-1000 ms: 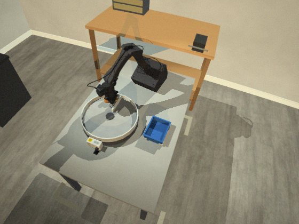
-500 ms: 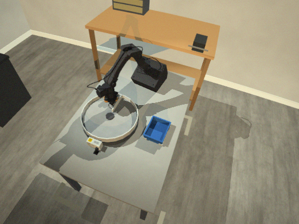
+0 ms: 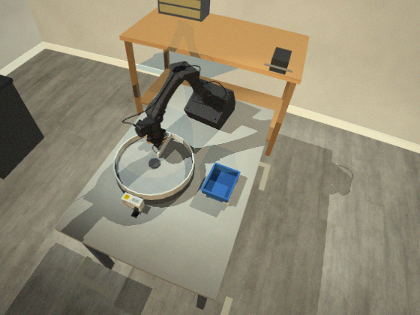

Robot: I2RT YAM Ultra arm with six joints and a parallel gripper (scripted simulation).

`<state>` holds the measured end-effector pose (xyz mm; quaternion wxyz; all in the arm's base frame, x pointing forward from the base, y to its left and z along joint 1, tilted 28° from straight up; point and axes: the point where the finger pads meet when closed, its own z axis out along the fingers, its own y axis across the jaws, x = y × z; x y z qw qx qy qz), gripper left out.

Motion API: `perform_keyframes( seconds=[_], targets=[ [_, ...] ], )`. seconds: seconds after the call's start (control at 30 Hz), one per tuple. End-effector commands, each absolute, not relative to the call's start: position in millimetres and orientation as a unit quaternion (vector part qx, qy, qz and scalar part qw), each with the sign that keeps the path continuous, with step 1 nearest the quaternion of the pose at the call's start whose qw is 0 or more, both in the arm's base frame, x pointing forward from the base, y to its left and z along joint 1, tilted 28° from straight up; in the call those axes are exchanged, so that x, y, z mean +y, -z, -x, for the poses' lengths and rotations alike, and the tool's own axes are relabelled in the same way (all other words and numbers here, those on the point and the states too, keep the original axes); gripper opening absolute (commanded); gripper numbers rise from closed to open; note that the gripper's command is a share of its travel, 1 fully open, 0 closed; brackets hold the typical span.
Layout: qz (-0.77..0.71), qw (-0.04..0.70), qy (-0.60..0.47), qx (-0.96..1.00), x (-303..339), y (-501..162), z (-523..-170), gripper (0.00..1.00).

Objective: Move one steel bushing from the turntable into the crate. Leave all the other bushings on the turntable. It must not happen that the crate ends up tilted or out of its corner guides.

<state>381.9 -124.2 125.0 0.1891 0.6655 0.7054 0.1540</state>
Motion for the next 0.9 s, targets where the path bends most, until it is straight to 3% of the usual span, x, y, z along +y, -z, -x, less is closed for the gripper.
perform_keyframes(
  seconds=[0.0, 0.87],
  targets=[
    [-0.665, 0.204, -0.154, 0.702, -127, -133, -385, 0.15],
    [-0.668, 0.189, -0.148, 0.705, -125, -118, -384, 0.15]
  ],
)
